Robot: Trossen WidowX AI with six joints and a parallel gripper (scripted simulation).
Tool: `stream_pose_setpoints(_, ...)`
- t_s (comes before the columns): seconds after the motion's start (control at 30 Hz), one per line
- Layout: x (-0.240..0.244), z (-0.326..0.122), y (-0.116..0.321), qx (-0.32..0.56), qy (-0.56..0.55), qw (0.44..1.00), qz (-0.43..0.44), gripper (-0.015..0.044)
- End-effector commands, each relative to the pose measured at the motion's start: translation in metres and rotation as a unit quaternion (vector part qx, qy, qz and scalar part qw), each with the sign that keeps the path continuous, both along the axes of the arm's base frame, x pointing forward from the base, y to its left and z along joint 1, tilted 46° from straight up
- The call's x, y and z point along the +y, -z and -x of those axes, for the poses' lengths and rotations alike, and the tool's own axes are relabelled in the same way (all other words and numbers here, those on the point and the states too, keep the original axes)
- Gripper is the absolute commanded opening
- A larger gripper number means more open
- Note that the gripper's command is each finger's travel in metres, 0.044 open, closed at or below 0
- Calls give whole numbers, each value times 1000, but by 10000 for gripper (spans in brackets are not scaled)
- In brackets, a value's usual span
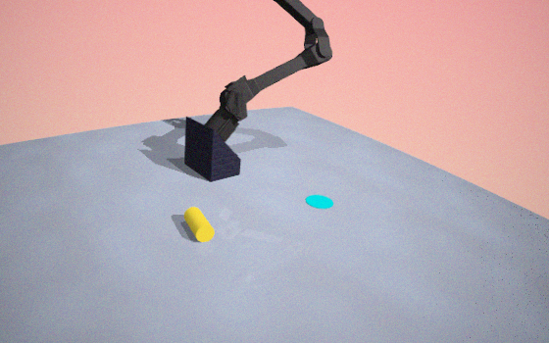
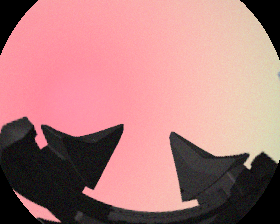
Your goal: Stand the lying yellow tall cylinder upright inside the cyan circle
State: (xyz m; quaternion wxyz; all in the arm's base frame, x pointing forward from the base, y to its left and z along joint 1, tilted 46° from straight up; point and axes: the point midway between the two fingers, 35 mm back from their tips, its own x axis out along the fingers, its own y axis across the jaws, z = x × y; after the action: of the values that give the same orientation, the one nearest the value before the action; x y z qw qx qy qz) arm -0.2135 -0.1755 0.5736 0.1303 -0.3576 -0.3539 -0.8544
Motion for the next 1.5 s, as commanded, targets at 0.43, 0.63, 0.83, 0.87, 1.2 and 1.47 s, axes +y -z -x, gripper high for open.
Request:
stream_pose_setpoints(0.43,-136,-4,53,-31,-86,971,-221,309)
stream_pose_setpoints(0.63,-181,-15,80,-33,-119,946,-300,309)
stream_pose_setpoints(0.83,-222,-31,111,-30,-154,913,-376,309)
stream_pose_setpoints(0.87,-229,-34,117,-30,-159,907,-388,309)
stream_pose_setpoints(1.2,-286,-72,177,-17,-218,835,-506,309)
stream_pose_setpoints(1.47,-320,-110,230,-1,-265,763,-589,309)
